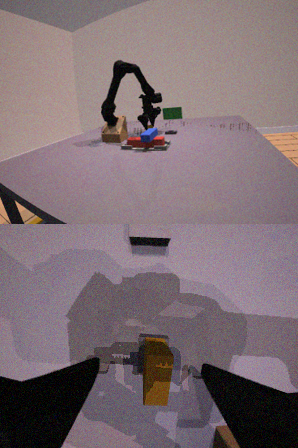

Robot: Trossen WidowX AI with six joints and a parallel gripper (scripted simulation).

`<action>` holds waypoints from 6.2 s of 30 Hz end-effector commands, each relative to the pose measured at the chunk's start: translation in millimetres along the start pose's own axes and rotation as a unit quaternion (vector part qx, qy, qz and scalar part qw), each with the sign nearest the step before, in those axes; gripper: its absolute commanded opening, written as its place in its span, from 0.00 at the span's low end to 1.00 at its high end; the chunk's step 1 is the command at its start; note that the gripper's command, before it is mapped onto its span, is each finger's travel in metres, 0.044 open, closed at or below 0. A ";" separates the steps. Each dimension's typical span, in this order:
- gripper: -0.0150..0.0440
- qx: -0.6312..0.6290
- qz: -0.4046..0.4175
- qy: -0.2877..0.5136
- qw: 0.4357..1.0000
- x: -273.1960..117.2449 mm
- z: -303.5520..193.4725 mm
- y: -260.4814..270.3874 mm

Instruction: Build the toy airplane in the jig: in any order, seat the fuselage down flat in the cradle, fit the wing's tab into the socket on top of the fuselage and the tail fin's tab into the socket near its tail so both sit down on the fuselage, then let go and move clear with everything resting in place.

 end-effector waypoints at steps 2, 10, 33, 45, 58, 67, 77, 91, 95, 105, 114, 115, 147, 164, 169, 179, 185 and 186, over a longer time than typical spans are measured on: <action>1.00 -0.003 -0.004 0.000 1.000 9.7 -0.5 -2.0; 0.91 -0.003 -0.004 0.000 1.000 16.4 -0.9 -2.7; 0.25 -0.002 -0.004 0.000 1.000 14.9 -0.7 -2.4; 0.25 0.000 -0.006 0.000 1.000 -12.7 2.2 1.6; 0.25 -0.002 -0.002 0.001 1.000 -51.6 4.0 5.0; 0.25 -0.003 -0.002 0.001 1.000 -79.7 3.0 4.2; 0.25 -0.003 -0.002 0.002 1.000 -111.6 -0.1 0.1; 0.25 -0.016 0.010 0.005 1.000 -115.7 22.4 -24.7; 0.25 -0.020 0.014 0.006 1.000 -114.7 31.2 -35.5; 0.25 -0.030 0.022 0.007 0.999 -110.9 50.6 -63.7; 0.25 -0.039 0.026 0.006 0.999 -105.9 64.5 -90.4; 0.25 -0.039 0.027 0.005 0.999 -105.3 65.8 -93.4; 0.25 -0.062 0.015 -0.001 0.998 -80.6 84.8 -191.1; 0.25 -0.071 -0.007 0.000 0.997 -66.8 76.9 -240.4; 0.34 -0.072 -0.009 0.001 0.997 -65.5 75.6 -244.8; 0.36 -0.072 -0.009 0.001 0.997 -65.5 75.6 -244.8; 0.36 -0.072 -0.009 0.001 0.997 -65.5 75.6 -244.8; 0.36 -0.072 -0.009 0.001 0.997 -65.5 75.6 -244.8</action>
Point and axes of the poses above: the point midway between the two fingers, 35 mm back from their tips, its own x axis out along the fingers, its own y axis across the jaws, z = x × y, the point moved 6 cm from there along -x, back along the fingers, and after that the axes turned 10 degrees about x, right-handed, at the moved point
